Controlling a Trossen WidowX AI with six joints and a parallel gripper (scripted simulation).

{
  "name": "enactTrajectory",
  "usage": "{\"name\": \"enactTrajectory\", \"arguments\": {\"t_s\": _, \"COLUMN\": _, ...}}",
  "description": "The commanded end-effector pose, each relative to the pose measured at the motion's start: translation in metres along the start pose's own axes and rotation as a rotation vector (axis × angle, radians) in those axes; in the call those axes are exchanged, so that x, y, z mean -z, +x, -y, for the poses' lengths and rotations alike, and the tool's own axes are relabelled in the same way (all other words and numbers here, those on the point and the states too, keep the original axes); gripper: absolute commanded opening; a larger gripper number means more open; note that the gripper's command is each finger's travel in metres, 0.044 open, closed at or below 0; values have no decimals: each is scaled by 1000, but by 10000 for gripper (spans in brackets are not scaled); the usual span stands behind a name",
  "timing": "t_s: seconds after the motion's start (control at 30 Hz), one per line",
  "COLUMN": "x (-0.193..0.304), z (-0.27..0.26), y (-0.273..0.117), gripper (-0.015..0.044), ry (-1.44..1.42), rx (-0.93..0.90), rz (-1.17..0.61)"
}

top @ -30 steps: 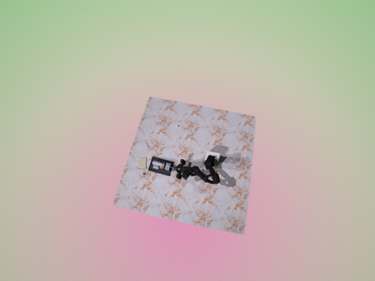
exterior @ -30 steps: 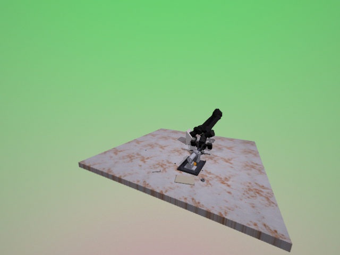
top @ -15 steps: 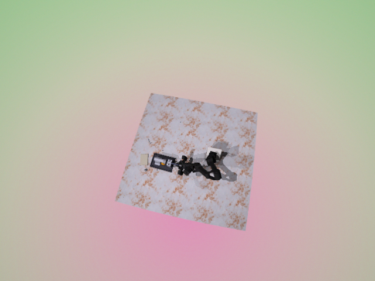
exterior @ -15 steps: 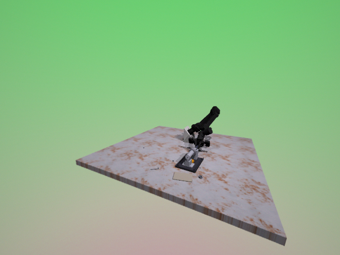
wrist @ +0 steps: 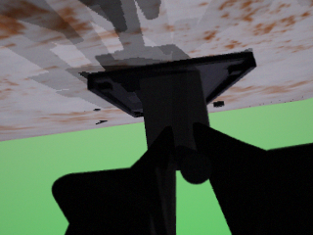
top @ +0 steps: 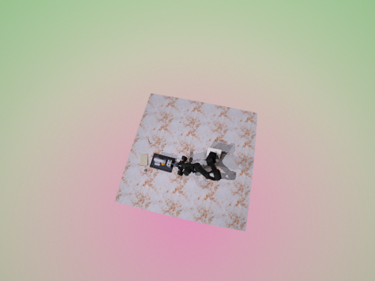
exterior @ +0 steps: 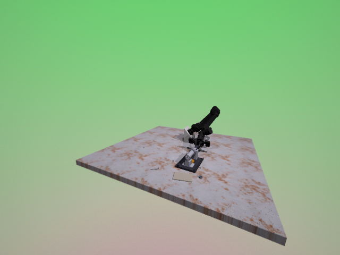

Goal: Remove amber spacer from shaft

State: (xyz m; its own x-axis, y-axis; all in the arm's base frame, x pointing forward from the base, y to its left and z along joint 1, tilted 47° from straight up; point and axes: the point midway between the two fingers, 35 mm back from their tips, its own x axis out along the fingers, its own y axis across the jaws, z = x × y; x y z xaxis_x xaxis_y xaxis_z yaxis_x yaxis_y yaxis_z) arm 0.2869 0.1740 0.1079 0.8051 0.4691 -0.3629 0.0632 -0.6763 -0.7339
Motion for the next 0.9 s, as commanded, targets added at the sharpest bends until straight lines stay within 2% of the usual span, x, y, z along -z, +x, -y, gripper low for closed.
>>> {"name": "enactTrajectory", "arguments": {"t_s": 0.0, "x": 3, "z": 0, "y": 1, "gripper": 0, "ry": 1, "rx": -5, "rz": -11}}
{"name": "enactTrajectory", "arguments": {"t_s": 0.87, "x": 5, "z": 1, "y": 3, "gripper": 0, "ry": 1, "rx": -4, "rz": -11}}
